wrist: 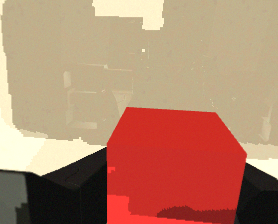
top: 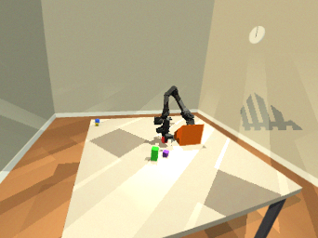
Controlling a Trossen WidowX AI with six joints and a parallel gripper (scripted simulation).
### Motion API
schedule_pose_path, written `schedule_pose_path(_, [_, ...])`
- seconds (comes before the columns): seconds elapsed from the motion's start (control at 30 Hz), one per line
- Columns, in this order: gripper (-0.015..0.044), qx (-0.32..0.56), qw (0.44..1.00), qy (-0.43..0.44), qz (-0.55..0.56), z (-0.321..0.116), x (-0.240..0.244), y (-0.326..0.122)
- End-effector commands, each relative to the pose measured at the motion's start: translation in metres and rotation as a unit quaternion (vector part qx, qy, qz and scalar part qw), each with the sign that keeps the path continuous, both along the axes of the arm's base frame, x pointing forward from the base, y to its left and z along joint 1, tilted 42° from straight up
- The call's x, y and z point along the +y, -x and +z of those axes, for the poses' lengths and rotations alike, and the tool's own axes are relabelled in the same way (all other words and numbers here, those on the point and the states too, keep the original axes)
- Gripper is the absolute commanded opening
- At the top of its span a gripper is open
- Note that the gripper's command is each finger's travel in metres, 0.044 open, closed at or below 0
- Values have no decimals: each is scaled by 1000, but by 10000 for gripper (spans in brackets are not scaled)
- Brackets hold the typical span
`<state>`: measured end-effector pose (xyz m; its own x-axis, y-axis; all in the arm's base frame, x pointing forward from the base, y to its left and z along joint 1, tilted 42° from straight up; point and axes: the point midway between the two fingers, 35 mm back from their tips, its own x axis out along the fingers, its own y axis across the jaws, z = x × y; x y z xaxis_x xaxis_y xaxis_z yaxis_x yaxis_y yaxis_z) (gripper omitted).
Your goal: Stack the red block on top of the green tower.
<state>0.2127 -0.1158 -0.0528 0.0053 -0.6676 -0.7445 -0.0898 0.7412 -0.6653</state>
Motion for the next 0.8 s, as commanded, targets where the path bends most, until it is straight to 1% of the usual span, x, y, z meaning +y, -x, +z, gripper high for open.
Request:
schedule_pose_path(0.0, [170,2,1000,2,2,0,0,1])
schedule_pose_path(0.07, [157,2,1000,2,2,0,0,1])
schedule_pose_path(0.27, [0,2,1000,1,2,10,9,0])
schedule_pose_path(0.77, [0,1,1000,0,2,57,53,-1])
